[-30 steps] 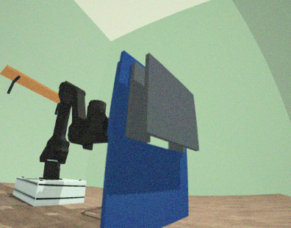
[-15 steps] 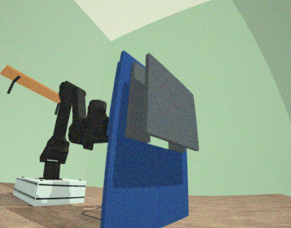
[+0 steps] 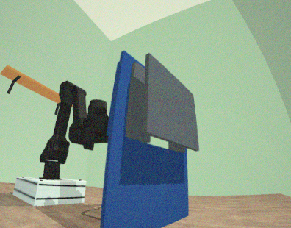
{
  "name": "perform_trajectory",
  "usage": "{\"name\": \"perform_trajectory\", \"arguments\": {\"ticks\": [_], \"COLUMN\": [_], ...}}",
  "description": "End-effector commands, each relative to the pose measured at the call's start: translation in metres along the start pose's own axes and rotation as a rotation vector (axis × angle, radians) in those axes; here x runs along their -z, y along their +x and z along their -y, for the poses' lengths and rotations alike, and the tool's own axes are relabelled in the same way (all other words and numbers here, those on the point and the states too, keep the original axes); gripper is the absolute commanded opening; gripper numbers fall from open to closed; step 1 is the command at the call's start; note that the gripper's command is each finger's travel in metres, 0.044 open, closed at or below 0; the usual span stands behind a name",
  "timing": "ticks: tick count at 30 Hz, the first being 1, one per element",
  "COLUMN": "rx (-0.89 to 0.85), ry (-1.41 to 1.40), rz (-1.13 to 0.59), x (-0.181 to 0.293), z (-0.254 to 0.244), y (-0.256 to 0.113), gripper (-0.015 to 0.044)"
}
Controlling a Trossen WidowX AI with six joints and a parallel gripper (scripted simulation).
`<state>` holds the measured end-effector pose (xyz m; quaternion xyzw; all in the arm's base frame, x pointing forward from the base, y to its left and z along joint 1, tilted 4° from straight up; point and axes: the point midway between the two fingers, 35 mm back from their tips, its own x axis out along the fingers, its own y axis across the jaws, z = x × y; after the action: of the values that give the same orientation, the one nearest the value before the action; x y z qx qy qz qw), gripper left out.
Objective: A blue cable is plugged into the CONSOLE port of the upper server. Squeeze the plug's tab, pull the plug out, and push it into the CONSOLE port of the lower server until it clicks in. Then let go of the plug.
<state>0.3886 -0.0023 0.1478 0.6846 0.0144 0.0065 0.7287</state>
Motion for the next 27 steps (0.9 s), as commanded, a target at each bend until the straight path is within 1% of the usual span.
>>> {"name": "perform_trajectory", "arguments": {"ticks": [1,27], "rx": [-0.011,-0.013], "ry": [-0.005,-0.005], "rz": [-0.002,-0.003], "x": [-0.0001,-0.0015], "z": [-0.0030,-0.0030], "y": [0.0018,0.0067], "gripper": [0.0000,0.0000]}}
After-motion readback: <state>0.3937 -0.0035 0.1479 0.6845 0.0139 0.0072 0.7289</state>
